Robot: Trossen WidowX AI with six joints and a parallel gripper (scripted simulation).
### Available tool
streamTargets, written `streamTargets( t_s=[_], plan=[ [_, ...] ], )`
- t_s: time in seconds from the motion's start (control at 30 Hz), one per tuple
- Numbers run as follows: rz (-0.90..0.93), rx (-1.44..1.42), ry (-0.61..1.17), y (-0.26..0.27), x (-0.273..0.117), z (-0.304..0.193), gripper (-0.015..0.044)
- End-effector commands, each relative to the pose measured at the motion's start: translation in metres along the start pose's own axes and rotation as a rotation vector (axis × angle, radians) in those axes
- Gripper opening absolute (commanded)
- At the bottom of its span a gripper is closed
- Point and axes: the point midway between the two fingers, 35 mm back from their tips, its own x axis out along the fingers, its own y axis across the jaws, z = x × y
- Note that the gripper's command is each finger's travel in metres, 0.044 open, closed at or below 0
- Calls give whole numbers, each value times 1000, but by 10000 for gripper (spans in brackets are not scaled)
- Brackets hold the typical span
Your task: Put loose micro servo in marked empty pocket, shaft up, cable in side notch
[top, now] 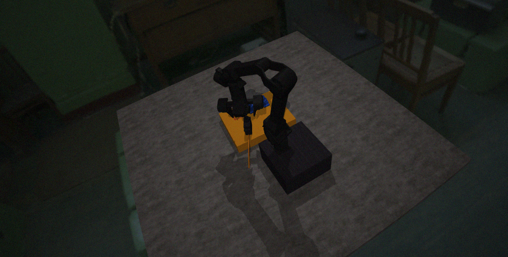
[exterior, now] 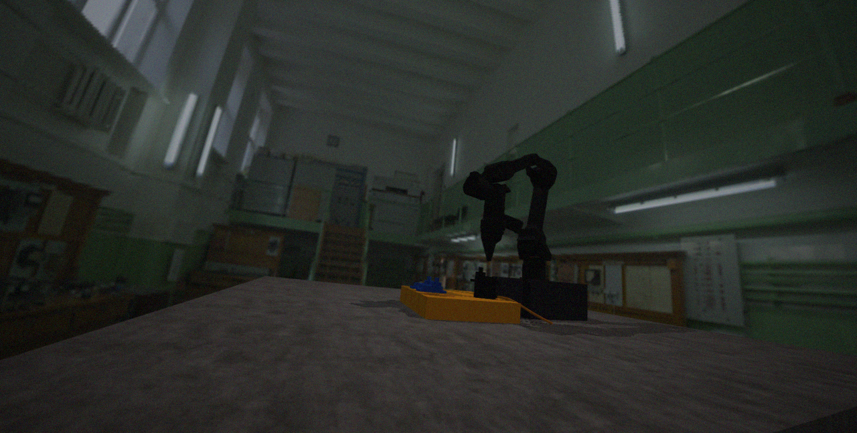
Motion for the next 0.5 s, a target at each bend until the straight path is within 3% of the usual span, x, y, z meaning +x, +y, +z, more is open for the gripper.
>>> streamTargets(
  t_s=[0.0, 0.47],
  plan=[
    [22, -29, -41, 5, 8, 6, 440],
    [22, -29, -41, 6, 33, 8, 440]
  ],
)
